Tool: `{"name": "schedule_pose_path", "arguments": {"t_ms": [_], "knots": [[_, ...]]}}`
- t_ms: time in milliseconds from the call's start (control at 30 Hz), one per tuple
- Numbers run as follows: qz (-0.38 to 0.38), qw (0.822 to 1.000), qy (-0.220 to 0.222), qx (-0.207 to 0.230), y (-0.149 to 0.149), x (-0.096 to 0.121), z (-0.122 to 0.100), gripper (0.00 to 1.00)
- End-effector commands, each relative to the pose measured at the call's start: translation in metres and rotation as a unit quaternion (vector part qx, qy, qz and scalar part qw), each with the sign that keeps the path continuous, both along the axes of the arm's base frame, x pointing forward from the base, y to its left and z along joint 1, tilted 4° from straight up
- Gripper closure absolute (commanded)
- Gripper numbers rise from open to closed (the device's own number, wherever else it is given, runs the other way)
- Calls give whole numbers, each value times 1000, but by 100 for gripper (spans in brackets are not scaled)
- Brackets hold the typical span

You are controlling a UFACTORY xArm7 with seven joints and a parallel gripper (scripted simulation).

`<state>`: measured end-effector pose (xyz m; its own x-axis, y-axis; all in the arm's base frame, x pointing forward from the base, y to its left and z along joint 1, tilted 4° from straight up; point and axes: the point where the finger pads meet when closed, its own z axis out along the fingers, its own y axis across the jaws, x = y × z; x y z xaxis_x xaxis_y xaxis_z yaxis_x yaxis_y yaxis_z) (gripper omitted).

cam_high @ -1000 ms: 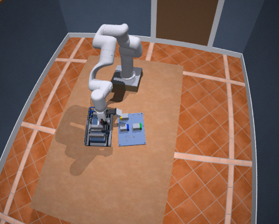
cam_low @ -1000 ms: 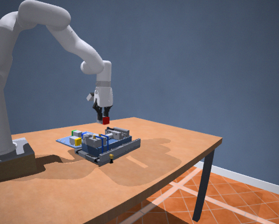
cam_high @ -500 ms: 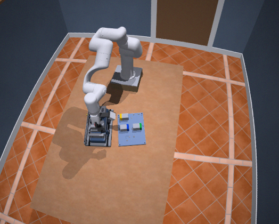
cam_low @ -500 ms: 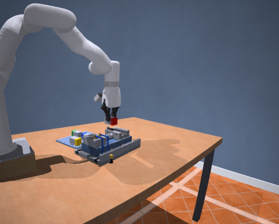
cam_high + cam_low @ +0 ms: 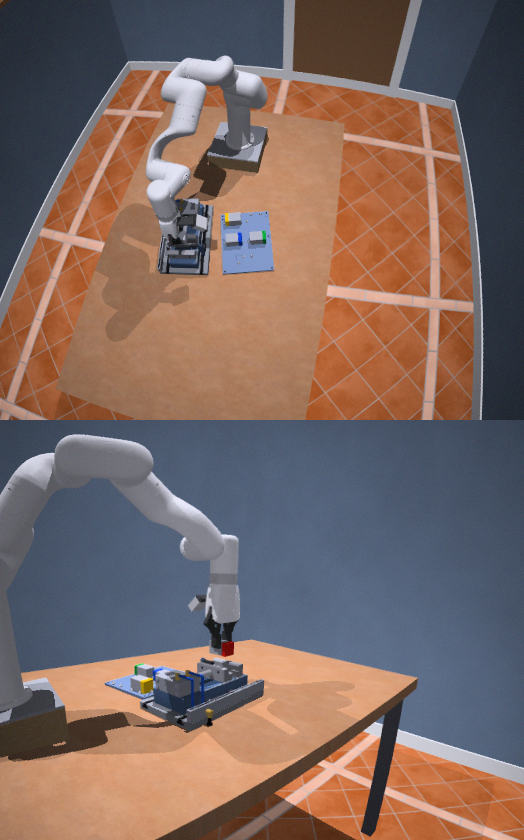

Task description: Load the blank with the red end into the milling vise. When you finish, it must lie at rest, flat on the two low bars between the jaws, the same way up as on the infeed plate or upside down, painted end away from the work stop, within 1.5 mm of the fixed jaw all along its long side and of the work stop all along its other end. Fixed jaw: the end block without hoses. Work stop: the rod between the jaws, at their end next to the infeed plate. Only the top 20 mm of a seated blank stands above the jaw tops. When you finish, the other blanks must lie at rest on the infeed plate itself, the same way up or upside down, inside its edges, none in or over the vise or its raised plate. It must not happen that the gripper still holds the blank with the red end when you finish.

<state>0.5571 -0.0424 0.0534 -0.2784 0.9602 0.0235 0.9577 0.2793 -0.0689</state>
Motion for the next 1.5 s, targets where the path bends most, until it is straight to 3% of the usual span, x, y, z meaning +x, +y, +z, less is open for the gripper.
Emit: {"name": "schedule_pose_path", "arguments": {"t_ms": [0,1467], "knots": [[0,1000,-2,0,-10,13,1,100],[0,1000,-2,0,-5,7,2,100]]}}
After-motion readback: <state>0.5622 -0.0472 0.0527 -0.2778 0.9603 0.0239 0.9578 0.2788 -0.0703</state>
